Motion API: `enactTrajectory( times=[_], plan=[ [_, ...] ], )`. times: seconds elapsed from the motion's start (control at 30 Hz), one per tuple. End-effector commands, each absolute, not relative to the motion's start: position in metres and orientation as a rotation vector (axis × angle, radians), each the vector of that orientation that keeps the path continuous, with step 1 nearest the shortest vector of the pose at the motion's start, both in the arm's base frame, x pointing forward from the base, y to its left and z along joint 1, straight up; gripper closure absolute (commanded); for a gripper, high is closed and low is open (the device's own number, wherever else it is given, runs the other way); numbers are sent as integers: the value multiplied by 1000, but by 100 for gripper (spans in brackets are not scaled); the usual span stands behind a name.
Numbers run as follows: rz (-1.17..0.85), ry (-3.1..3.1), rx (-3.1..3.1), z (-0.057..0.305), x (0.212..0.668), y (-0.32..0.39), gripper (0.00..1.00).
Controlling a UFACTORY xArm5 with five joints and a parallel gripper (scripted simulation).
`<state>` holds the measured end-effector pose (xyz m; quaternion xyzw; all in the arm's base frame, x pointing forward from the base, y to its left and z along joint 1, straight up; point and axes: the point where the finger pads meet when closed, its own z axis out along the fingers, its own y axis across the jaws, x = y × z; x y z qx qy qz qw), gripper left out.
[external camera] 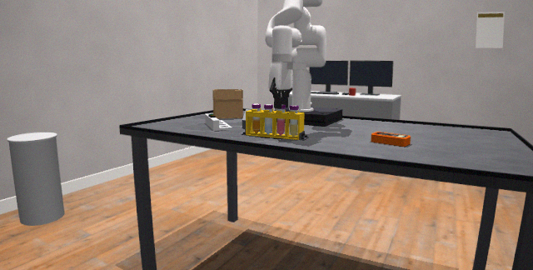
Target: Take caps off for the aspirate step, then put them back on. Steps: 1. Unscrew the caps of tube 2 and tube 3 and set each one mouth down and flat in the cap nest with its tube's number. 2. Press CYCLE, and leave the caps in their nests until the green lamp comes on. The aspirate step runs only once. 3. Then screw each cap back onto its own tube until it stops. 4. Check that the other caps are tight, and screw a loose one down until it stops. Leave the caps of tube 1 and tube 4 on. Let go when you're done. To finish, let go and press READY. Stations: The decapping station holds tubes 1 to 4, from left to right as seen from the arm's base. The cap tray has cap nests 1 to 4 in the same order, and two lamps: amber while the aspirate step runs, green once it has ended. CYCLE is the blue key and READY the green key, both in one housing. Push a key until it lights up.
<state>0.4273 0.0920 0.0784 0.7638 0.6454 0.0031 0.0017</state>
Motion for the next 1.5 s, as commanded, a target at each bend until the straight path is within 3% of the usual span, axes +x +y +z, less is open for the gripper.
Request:
enactTrajectory(
  times=[0.0, 0.6, 0.63, 1.47],
  plan=[
    [18, 2027, 2399, 80, 429, 92, 100],
    [17, 2576, 1791, 80, 429, 92, 100],
    [17, 2576, 1791, 80, 429, 92, 54],
    [18, 2322, 2113, 86, 429, 92, 54]
  ],
)
